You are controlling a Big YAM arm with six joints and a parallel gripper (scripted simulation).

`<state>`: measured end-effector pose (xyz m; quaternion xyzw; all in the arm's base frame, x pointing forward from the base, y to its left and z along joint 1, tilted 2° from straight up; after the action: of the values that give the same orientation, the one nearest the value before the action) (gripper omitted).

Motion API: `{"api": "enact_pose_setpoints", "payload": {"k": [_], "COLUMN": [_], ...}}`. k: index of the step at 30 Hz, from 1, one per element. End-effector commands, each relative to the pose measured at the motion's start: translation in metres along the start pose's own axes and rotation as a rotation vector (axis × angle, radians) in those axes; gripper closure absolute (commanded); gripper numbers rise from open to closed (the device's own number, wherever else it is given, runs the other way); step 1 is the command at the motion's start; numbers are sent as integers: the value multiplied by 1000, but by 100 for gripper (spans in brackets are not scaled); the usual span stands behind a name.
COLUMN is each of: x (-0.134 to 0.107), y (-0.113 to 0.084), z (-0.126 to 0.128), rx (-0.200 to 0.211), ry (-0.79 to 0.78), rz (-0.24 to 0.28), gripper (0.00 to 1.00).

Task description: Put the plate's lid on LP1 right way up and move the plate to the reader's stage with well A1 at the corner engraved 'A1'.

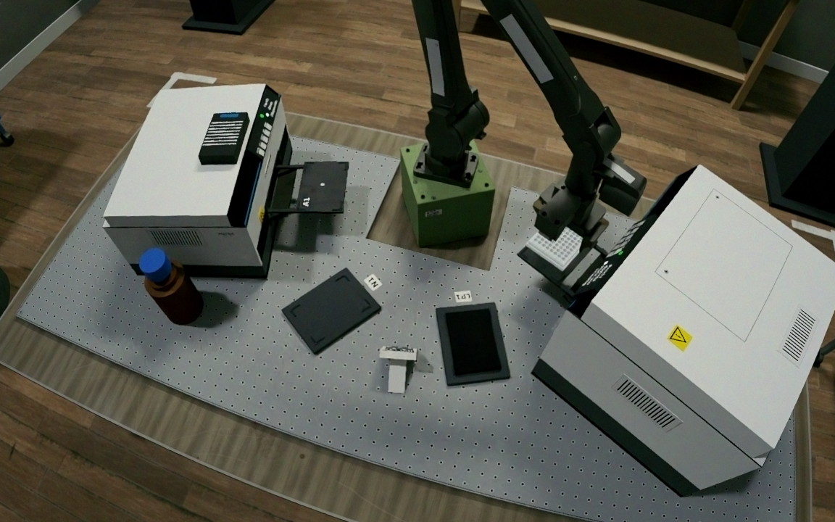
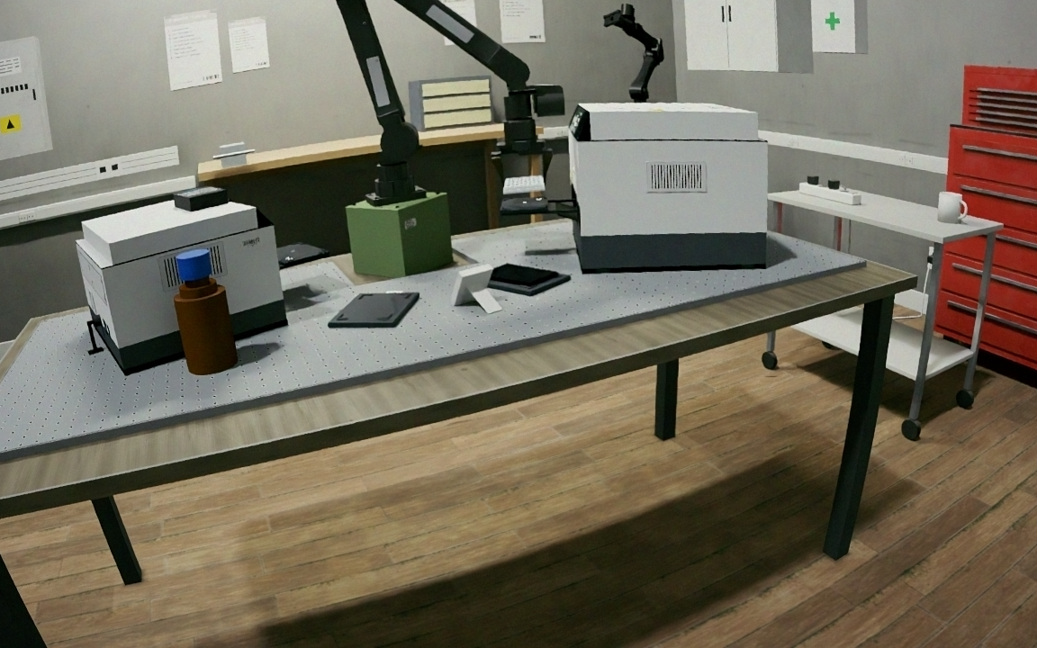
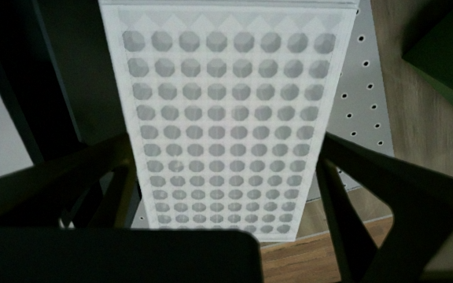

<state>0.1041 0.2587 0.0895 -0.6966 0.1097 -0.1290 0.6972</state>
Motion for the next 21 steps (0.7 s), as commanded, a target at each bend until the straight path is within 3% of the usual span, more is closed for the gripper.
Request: {"api": "enact_pose_setpoints", "payload": {"k": [1, 21], "x": [-3, -4], "y": [1, 9], "z": [5, 4], "rx": [8, 5], "ry": [-2, -3], "rz": [1, 2], "gripper": [14, 14]}}
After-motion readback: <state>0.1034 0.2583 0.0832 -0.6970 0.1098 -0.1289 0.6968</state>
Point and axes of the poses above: the point where the finger pads meet when closed, its own y axis out along the fingers, its own z axis across the jaws, x = y × z, the point moved 8 cm from there along -y, back along the fingers, and after that the axes turned 6 degrees about -y, right-handed, at the moved point
